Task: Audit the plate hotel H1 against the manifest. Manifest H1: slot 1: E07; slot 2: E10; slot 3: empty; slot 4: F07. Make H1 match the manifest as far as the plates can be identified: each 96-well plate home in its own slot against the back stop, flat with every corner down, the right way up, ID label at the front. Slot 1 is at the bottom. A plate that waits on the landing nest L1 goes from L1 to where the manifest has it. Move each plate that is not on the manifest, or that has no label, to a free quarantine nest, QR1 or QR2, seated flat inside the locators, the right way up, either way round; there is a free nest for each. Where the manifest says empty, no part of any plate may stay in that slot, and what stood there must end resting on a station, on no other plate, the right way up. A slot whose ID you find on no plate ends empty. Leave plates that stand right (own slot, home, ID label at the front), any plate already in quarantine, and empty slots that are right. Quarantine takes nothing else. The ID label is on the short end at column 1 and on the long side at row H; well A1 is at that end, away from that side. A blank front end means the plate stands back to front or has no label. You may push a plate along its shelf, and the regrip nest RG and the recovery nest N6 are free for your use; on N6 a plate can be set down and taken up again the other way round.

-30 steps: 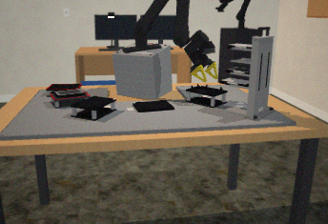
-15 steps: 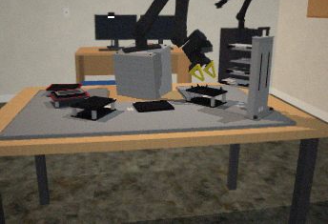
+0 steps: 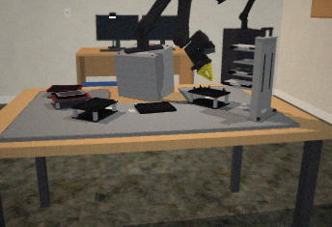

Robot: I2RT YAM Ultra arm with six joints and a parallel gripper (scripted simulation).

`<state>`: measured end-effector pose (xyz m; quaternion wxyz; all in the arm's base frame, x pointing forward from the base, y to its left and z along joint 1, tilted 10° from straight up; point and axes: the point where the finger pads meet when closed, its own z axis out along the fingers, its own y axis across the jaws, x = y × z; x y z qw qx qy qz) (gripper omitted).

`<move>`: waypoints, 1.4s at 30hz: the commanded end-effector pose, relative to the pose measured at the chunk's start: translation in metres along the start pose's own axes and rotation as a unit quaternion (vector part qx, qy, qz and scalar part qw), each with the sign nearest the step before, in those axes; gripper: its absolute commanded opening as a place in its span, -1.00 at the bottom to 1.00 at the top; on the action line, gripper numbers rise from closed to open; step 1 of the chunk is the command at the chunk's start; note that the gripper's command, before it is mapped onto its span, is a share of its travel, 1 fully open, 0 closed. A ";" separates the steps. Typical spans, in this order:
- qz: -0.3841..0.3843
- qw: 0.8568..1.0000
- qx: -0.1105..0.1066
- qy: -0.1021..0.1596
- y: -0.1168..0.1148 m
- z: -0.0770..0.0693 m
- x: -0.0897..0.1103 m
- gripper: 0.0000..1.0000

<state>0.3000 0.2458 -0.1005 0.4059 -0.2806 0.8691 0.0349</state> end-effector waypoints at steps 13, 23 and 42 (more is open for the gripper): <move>0.004 1.000 -0.001 -0.012 0.001 0.001 -0.007 -1.00; 0.005 1.000 -0.002 -0.017 0.002 0.007 -0.018 -1.00; 0.007 1.000 0.000 -0.022 -0.001 0.014 -0.031 -1.00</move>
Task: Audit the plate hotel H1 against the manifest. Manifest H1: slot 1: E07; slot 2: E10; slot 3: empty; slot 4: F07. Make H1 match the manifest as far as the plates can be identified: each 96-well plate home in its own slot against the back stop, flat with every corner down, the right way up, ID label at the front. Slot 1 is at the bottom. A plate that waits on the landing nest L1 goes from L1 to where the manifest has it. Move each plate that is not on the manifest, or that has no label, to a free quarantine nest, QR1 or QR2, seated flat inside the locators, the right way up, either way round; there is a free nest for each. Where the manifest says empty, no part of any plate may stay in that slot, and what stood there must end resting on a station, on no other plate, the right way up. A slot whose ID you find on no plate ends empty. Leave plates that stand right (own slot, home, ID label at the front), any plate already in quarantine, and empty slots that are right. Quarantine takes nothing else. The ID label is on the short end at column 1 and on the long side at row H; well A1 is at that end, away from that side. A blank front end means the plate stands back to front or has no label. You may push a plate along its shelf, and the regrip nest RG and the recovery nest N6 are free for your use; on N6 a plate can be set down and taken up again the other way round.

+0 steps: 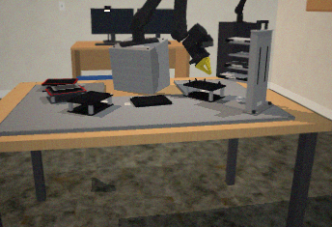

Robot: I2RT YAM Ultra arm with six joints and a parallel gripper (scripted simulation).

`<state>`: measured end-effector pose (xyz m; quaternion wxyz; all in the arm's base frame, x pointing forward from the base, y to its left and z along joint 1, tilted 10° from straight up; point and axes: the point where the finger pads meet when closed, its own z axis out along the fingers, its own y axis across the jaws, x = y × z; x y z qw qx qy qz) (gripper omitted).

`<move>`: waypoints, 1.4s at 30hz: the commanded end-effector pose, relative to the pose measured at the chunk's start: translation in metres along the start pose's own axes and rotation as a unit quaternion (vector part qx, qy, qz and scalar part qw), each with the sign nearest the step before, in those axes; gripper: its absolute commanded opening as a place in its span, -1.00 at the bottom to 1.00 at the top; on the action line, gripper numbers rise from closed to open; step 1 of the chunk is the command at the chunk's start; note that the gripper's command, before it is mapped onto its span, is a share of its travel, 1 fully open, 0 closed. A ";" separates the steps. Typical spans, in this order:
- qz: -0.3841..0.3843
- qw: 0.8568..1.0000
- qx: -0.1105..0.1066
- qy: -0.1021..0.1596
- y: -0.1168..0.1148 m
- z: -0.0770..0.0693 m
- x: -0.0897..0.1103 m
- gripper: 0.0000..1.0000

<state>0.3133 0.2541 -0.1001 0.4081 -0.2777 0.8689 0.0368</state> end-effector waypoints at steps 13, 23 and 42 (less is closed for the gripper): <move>-0.001 1.000 -0.002 -0.009 0.002 0.010 -0.016 -1.00; -0.001 1.000 0.000 -0.006 0.000 0.015 -0.018 -1.00; 0.000 1.000 -0.002 -0.013 0.001 0.021 -0.032 -1.00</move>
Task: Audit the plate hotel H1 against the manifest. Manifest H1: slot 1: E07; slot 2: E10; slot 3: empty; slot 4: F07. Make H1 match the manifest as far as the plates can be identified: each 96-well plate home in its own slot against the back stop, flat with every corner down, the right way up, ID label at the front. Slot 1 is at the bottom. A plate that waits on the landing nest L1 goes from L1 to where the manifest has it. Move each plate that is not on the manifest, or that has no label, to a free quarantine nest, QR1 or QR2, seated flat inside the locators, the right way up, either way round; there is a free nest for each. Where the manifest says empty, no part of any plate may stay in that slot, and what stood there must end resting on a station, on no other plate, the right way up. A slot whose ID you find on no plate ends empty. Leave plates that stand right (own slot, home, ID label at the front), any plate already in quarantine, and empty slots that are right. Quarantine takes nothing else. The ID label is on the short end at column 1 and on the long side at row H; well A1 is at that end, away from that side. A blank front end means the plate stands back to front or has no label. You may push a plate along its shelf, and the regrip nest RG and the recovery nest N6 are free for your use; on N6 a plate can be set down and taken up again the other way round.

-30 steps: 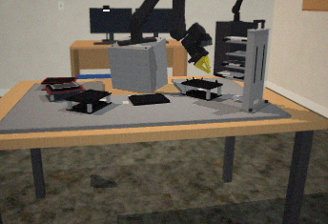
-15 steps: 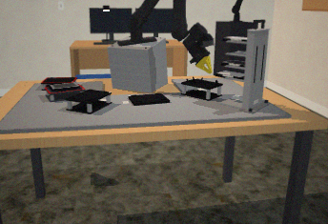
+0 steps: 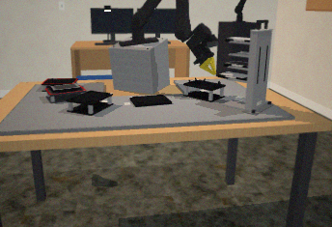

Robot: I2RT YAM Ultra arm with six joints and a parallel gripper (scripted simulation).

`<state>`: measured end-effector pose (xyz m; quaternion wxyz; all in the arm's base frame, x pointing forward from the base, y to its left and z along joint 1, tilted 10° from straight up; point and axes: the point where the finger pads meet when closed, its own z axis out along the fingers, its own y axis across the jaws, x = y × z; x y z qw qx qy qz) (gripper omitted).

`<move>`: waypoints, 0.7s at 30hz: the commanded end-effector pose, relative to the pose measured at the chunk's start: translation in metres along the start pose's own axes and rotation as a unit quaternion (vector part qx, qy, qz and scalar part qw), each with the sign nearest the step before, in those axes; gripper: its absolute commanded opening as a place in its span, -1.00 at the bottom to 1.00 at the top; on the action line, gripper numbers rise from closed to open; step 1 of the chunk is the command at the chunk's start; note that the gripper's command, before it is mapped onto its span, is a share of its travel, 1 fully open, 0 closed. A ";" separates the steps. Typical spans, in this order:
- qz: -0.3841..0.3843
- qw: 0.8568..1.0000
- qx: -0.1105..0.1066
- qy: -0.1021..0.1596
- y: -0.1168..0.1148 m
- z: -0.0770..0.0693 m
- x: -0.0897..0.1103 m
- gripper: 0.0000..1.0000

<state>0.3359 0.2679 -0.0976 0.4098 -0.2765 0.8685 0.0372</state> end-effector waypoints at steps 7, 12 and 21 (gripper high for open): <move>-0.001 1.000 0.000 -0.005 0.000 0.008 -0.010 -1.00; -0.002 1.000 -0.003 -0.008 0.002 0.009 -0.015 -1.00; -0.002 1.000 -0.002 -0.006 0.002 0.013 -0.017 -1.00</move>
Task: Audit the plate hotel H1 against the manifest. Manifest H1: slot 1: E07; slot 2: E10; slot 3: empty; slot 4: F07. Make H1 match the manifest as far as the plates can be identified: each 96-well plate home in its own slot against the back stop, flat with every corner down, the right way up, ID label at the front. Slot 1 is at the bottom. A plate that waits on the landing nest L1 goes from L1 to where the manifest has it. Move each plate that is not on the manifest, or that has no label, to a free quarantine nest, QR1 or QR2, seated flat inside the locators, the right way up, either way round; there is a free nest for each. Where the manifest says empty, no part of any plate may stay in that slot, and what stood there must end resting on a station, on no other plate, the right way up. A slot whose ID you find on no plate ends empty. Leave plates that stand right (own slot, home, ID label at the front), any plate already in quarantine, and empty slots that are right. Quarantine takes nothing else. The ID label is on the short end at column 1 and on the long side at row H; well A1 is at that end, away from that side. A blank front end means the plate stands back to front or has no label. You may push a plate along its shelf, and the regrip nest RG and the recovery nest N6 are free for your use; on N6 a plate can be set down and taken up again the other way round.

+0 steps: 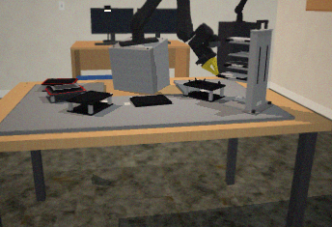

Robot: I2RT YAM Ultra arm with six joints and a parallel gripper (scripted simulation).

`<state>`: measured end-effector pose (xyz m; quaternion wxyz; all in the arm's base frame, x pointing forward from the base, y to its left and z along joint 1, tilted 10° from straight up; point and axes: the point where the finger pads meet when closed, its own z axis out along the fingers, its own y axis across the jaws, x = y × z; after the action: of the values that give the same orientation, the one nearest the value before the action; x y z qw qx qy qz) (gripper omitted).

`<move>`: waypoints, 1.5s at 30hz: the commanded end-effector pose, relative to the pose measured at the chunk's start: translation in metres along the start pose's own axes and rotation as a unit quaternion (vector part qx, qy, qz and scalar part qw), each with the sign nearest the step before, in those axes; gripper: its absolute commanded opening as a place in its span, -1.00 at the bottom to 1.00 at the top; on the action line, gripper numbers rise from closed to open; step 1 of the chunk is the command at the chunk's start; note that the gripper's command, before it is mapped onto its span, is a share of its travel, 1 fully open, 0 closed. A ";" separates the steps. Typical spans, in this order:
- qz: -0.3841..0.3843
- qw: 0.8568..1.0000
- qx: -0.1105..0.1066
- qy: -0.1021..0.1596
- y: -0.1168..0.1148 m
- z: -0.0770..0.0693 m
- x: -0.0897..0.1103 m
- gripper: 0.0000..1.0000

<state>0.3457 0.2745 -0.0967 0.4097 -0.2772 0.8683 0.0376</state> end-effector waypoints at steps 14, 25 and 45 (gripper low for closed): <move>-0.002 1.000 -0.002 -0.008 0.001 0.011 -0.016 -1.00; -0.002 1.000 -0.002 -0.006 0.001 0.015 -0.019 -1.00; 0.000 1.000 -0.001 -0.012 0.000 0.022 -0.033 -1.00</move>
<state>0.3669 0.2874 -0.0971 0.4075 -0.2779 0.8691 0.0365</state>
